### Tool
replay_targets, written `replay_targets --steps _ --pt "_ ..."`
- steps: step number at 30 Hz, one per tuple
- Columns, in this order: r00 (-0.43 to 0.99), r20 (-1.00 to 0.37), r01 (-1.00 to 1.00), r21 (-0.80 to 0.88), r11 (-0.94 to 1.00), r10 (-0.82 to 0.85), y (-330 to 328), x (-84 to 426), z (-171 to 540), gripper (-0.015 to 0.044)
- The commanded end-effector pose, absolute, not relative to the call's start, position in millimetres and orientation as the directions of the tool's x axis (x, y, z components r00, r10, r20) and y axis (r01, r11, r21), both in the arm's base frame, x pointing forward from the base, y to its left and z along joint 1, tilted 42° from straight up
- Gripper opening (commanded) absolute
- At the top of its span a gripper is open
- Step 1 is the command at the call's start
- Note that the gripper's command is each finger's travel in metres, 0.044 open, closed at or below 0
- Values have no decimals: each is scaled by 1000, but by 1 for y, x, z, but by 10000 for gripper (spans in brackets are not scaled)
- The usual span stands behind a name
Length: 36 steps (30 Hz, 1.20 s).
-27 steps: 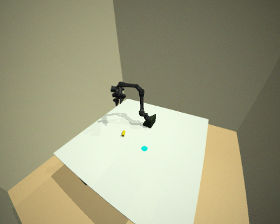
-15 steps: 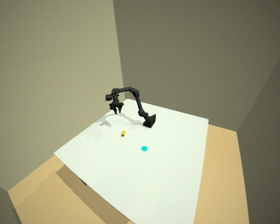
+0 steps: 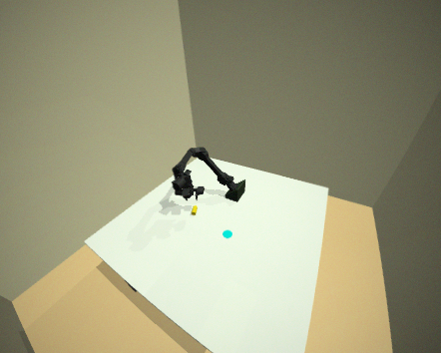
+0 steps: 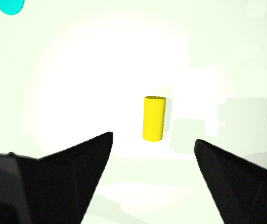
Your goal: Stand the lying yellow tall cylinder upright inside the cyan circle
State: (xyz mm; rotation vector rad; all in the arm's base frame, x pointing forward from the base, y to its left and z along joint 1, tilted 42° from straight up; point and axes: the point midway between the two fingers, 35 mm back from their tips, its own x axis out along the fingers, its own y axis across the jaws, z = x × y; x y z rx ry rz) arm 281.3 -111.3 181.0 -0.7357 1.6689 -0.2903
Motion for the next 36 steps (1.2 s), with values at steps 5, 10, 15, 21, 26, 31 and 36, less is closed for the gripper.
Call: replay_targets --steps 5,10,15,21,26,31,36 --pt "-77 -747 -340 -602 722 -660 -112 286 175 309" --pt "-76 -750 -339 -600 724 -657 -152 286 129 309" --pt "-77 -744 -340 -606 719 -664 -183 276 95 309" --pt "-77 -744 -340 -606 719 -664 -183 276 95 204" --pt "-77 -744 -340 -606 719 -664 -183 276 95 105" --pt "-77 -745 -340 -605 720 -663 -180 278 99 105" --pt "-76 -747 -339 -603 722 -660 -170 282 109 105"
